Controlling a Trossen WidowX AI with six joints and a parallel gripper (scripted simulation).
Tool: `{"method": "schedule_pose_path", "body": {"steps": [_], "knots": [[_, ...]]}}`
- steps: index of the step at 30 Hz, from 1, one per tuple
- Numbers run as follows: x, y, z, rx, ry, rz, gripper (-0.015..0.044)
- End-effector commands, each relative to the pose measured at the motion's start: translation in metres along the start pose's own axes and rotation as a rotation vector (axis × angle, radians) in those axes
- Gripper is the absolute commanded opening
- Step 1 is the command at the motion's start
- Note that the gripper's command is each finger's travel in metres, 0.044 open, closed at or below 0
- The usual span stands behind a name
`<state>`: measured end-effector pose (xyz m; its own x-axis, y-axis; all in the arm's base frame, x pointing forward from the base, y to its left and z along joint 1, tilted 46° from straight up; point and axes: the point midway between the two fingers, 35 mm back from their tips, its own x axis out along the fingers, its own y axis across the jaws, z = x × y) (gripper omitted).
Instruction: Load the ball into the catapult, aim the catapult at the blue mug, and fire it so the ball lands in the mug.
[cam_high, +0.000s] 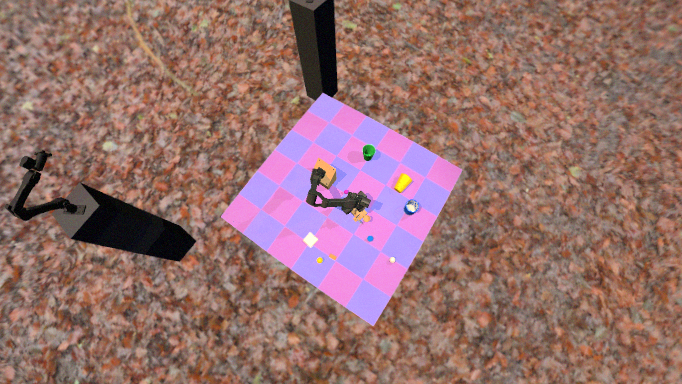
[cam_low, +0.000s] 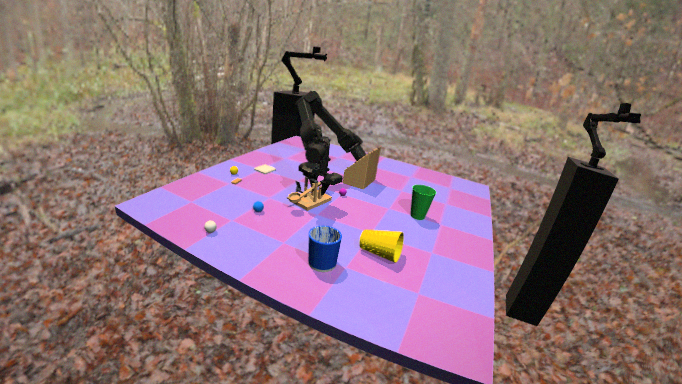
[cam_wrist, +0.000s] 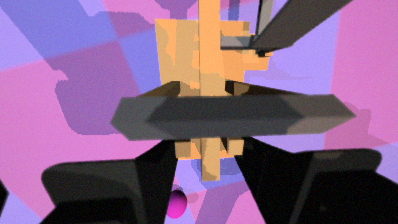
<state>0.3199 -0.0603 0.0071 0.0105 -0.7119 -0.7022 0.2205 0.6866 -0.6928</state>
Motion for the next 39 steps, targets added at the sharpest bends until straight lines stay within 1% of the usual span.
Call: {"method": "schedule_pose_path", "body": {"steps": [1, 3, 4, 5, 7, 13, 25, 36, 39], "knots": [[0.0, 0.0, 0.0, 0.003, -0.001, 0.001, 0.0092], [-0.011, 0.001, 0.001, 0.002, 0.0, 0.003, 0.0039], [-0.025, 0.001, 0.001, 0.001, 0.0, 0.003, 0.0013], [-0.039, 0.001, 0.0, 0.0, 0.0, 0.003, 0.0], [-0.05, 0.001, 0.0, 0.0, 0.001, 0.002, 0.0], [-0.051, 0.009, 0.001, 0.051, 0.001, 0.004, 0.0], [-0.052, 0.078, 0.0, 0.461, 0.002, 0.011, 0.0], [-0.05, 0.152, -0.009, 0.842, 0.001, 0.009, 0.0], [-0.049, 0.164, -0.009, 0.892, 0.0, 0.008, 0.0]]}}
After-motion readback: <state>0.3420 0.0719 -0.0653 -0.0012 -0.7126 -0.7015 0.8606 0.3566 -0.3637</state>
